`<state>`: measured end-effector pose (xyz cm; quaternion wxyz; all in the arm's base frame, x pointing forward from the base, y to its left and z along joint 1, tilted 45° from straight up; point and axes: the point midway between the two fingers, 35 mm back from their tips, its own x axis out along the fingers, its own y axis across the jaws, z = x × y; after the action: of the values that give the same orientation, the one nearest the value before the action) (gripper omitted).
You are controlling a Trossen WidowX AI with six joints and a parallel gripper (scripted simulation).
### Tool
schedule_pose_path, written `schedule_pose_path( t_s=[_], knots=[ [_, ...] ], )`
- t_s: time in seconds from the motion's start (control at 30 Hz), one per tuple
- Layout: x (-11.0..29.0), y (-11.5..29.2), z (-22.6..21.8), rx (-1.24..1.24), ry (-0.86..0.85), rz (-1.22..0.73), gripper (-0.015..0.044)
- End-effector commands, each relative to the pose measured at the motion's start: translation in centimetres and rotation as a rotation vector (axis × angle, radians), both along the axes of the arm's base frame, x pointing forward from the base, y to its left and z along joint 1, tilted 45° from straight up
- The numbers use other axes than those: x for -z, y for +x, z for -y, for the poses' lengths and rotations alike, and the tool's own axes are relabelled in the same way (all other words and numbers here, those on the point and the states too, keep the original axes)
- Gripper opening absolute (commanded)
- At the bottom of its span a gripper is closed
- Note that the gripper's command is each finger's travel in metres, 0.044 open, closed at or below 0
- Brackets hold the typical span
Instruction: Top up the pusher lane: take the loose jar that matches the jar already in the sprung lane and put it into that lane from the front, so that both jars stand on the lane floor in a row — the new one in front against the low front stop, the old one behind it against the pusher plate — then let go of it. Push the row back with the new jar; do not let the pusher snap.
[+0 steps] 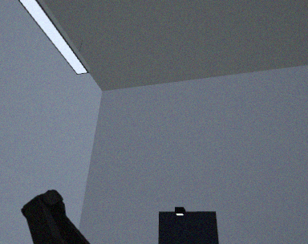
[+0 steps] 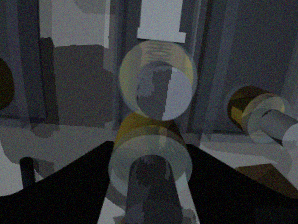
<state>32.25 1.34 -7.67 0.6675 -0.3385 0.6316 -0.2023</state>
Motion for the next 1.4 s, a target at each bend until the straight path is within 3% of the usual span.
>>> schedule_pose_path(
  t_s=[0.0,1.37],
  knots=[
    [-0.4,1.3,-0.4,-0.005,0.006,0.032,0.0],
    [-0.8,2.6,-0.9,-0.005,0.006,0.033,0.0]
  ],
)
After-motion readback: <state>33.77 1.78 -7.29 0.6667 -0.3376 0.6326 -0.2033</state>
